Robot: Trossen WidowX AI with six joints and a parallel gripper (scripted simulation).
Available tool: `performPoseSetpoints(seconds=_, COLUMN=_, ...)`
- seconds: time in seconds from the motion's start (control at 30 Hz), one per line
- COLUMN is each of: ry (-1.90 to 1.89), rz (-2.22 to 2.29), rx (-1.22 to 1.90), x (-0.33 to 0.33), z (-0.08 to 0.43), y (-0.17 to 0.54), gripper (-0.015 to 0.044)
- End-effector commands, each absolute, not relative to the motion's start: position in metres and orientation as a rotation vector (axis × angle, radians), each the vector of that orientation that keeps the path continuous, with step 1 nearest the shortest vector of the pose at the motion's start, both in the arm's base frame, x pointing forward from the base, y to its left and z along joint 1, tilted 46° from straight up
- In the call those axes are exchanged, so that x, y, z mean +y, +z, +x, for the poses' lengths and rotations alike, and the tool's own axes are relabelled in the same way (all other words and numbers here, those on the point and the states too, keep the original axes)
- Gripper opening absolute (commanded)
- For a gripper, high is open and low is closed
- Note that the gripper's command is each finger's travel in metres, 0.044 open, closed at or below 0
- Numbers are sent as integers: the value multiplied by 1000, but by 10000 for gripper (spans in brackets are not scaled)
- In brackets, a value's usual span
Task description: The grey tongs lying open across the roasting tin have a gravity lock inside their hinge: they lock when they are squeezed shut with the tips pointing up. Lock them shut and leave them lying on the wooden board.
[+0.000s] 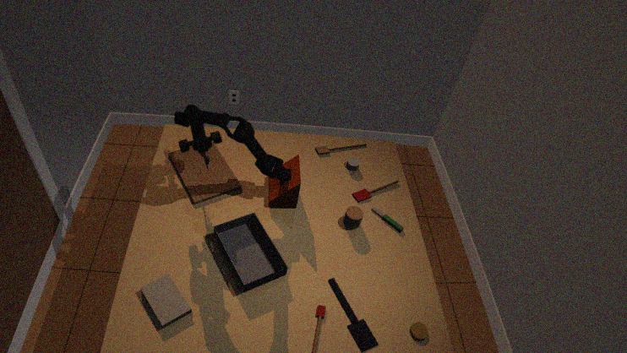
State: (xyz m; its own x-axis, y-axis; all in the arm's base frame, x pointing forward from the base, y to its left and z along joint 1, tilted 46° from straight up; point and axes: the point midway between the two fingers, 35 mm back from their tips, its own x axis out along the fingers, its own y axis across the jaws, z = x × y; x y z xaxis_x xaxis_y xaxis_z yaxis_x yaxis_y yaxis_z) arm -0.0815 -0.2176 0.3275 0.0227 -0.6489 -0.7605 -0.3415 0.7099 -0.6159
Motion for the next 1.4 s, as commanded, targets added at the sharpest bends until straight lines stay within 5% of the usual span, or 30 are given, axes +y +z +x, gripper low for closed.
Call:
performPoseSetpoints(seconds=0.0, ry=-330, rz=-837, rx=1587, x=-215, z=-90, y=333, gripper=-150)
performPoseSetpoints(seconds=1.37, ry=-374, rz=-669, rx=1909, x=-212, z=-116, y=313, gripper=-150)
